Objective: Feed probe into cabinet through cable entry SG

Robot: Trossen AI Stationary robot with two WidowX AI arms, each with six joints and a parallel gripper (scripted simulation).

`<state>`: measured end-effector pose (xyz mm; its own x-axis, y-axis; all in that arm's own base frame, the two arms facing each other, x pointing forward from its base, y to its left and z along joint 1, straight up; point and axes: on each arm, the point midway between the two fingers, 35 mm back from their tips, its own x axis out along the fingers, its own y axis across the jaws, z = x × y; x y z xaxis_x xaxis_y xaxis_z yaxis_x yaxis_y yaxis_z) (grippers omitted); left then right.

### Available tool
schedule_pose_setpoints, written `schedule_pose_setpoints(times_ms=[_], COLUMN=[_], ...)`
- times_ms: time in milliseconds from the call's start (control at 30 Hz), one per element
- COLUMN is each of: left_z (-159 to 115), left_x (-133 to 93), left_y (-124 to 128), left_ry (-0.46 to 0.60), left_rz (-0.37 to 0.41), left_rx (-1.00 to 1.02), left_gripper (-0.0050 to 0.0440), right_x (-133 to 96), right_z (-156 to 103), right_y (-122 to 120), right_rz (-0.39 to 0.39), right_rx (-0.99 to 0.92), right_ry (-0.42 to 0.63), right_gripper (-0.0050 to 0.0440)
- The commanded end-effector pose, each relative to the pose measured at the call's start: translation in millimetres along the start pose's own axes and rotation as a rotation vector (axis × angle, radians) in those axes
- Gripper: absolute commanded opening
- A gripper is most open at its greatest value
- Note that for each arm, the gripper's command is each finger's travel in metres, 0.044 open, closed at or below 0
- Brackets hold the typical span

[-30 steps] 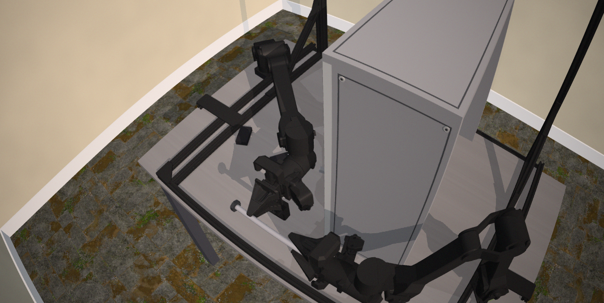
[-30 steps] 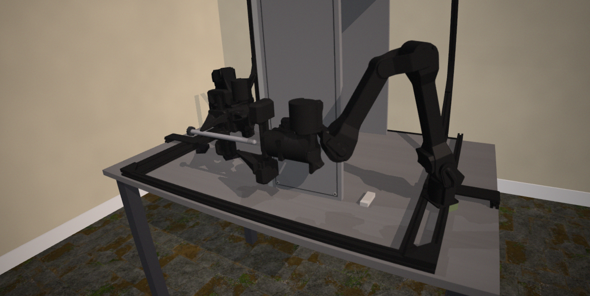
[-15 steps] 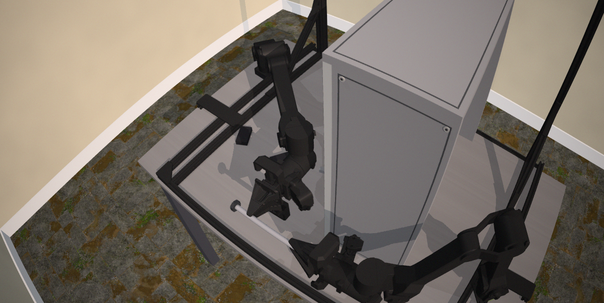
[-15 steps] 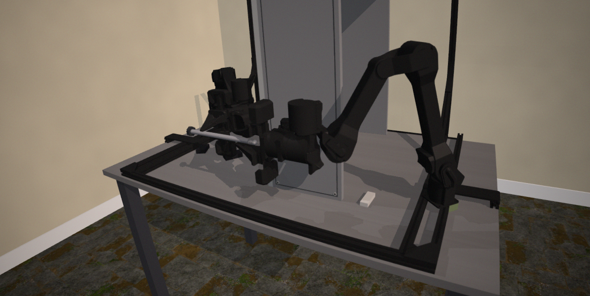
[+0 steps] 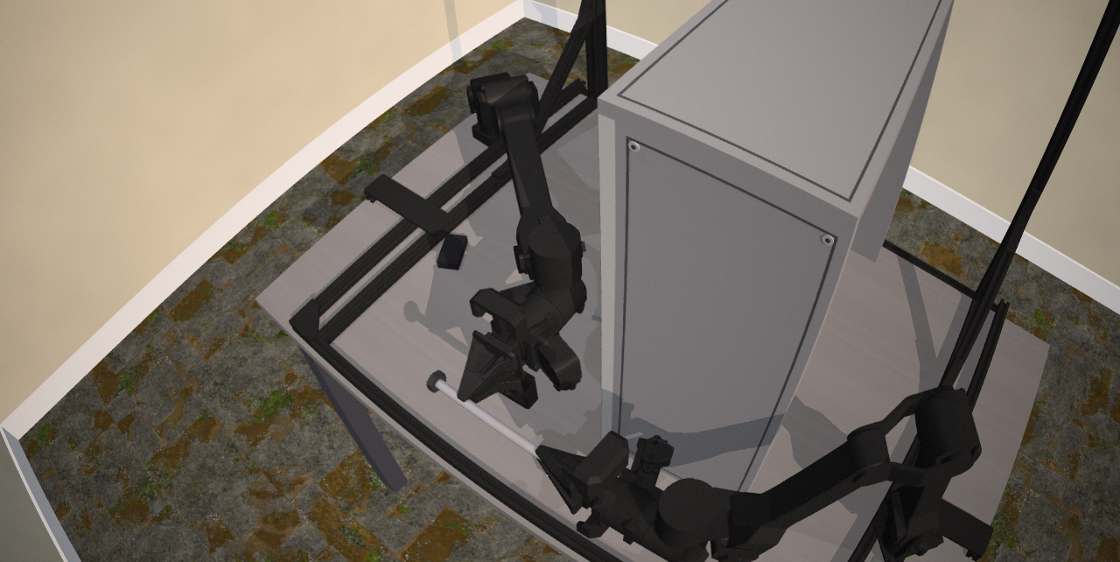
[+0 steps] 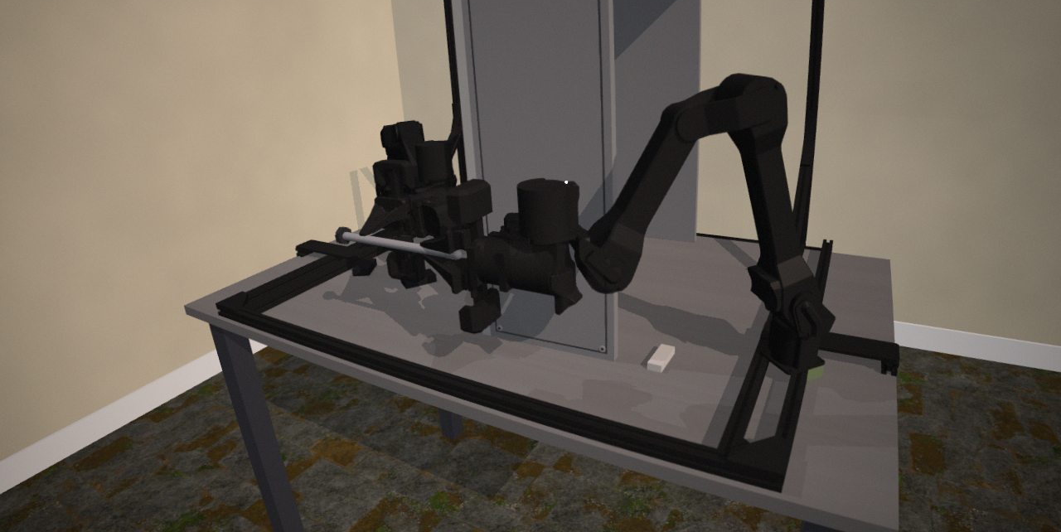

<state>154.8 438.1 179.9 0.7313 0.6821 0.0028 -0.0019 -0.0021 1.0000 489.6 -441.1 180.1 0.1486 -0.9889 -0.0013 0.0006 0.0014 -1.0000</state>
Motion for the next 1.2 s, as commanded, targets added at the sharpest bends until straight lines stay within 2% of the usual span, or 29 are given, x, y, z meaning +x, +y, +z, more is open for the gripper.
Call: schedule_pose_setpoints(times_ms=[0,300,367,600,933,1033,1167], left_z=[-0.6,-0.6,-0.6,-0.6,-0.6,-0.6,-0.6], left_x=[0.5,0.5,0.5,0.5,0.5,0.5,0.5], left_y=[-1.4,-1.4,-1.4,-1.4,-1.4,-1.4,-1.4], left_ry=[0.003,0.003,0.003,0.003,0.003,0.003,0.003], left_rz=[-0.003,-0.003,-0.003,-0.003,-0.003,-0.003,-0.003], left_rx=[0.0,0.0,0.0,0.0,0.0,0.0,0.0], left_gripper=[0.0,0.0,0.0,0.0,0.0,0.0,0.0], right_x=[0.0,0.0,0.0,0.0,-1.1,-11.3,-37.9], right_z=[-0.3,-0.3,-0.3,-0.3,-0.2,1.3,3.0], right_y=[-0.8,-0.8,-0.8,-0.8,-0.8,-0.9,-0.9], right_rz=[-0.001,-0.001,-0.001,-0.001,-0.001,-0.001,-0.001], right_rx=[-0.001,-0.001,-0.001,-0.001,-0.001,-0.001,0.0], right_ry=[0.003,0.003,0.003,0.003,0.003,0.003,0.002], right_gripper=[0.0048,0.0264,0.0264,0.0432,0.044,0.044,0.044])
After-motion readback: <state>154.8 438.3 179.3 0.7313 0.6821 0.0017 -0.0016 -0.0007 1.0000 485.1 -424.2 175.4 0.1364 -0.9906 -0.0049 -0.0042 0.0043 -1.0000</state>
